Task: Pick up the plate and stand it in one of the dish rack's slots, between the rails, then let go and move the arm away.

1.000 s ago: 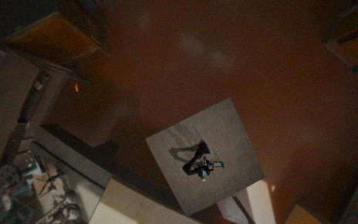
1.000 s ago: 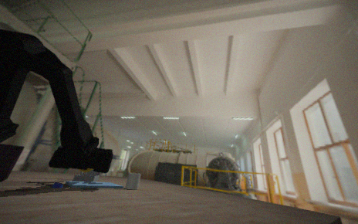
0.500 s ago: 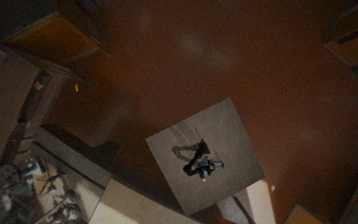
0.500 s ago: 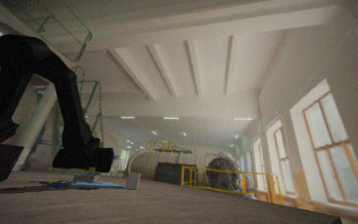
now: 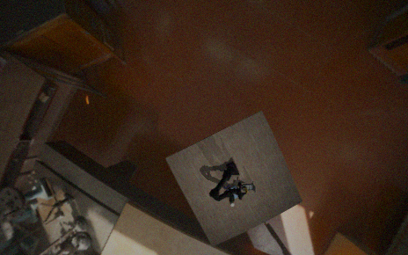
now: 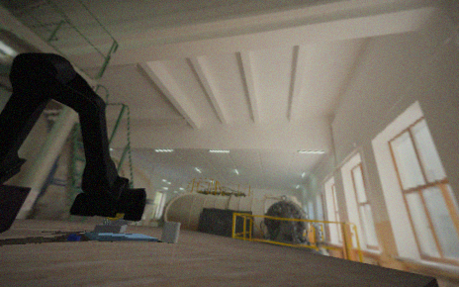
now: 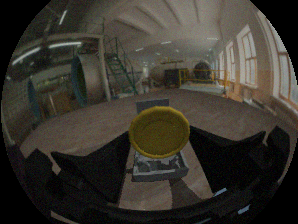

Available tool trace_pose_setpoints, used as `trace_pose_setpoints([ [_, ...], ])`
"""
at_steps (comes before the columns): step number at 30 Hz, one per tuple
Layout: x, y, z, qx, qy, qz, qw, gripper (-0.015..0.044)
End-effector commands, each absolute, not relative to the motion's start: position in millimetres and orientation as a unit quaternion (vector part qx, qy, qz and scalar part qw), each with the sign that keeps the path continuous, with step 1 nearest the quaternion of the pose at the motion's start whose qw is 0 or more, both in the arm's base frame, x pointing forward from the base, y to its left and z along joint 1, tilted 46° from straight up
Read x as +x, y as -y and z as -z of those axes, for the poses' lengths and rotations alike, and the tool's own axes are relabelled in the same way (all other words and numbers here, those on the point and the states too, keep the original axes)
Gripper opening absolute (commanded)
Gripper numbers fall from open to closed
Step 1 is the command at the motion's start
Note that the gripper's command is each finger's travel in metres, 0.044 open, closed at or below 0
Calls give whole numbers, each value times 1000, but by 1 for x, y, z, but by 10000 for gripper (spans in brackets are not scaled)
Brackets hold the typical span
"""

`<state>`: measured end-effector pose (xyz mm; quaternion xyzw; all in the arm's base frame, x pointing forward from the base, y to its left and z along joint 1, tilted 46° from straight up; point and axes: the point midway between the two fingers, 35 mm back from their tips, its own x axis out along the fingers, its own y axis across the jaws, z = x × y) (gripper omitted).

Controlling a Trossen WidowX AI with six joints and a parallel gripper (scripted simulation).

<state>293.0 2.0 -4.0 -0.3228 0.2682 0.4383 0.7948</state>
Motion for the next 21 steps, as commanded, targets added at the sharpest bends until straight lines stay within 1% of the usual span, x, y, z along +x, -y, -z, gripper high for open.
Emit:
trace_pose_setpoints([
  [1, 293, -4, 7, -322, -270, -439, 794, 0],
  [8, 297, -10, 13, -323, -268, -438, 795, 0],
  [13, 295, 4, 27, -324, -267, -437, 796, 0],
  [21, 295, 2, 25, -323, -273, -435, 795, 0],
])
